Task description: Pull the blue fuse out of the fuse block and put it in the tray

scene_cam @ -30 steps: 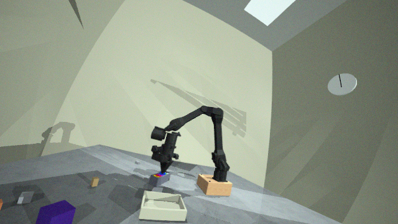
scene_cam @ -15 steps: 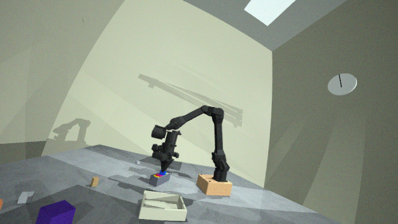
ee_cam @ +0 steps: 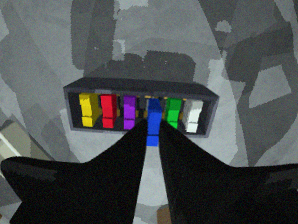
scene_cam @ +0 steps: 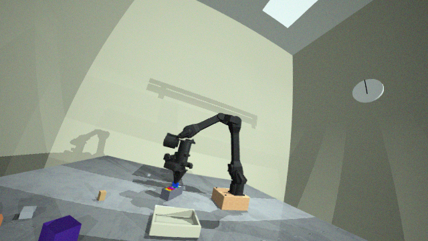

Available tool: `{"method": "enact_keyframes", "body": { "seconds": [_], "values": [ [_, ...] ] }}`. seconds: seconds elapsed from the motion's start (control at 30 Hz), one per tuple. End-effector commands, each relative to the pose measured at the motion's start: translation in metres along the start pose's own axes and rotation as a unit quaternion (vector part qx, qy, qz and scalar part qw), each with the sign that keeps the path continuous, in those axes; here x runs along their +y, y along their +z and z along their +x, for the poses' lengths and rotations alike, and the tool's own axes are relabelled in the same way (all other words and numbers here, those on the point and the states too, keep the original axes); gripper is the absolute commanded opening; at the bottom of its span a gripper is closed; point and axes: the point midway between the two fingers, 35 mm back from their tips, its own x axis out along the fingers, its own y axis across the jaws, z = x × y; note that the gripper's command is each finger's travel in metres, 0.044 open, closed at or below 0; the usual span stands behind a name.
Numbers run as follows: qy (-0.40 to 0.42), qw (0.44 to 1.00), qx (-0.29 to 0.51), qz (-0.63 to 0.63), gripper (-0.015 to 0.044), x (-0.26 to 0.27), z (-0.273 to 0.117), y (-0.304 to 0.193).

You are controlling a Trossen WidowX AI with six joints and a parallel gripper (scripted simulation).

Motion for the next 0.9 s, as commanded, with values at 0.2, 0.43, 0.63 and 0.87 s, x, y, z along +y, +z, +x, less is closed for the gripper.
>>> {"method": "enact_keyframes", "body": {
  "seconds": [0.2,0.43,0.63,0.87],
  "values": [
    [0.001,1.0,0.0,0.001,0.0,0.0,-0.006,0.0],
    [0.001,1.0,0.0,0.001,0.0,0.0,-0.009,0.0],
    [0.001,1.0,0.0,0.001,0.0,0.0,-0.012,0.0],
    [0.001,1.0,0.0,0.001,0.0,0.0,-0.015,0.0]
  ]
}}
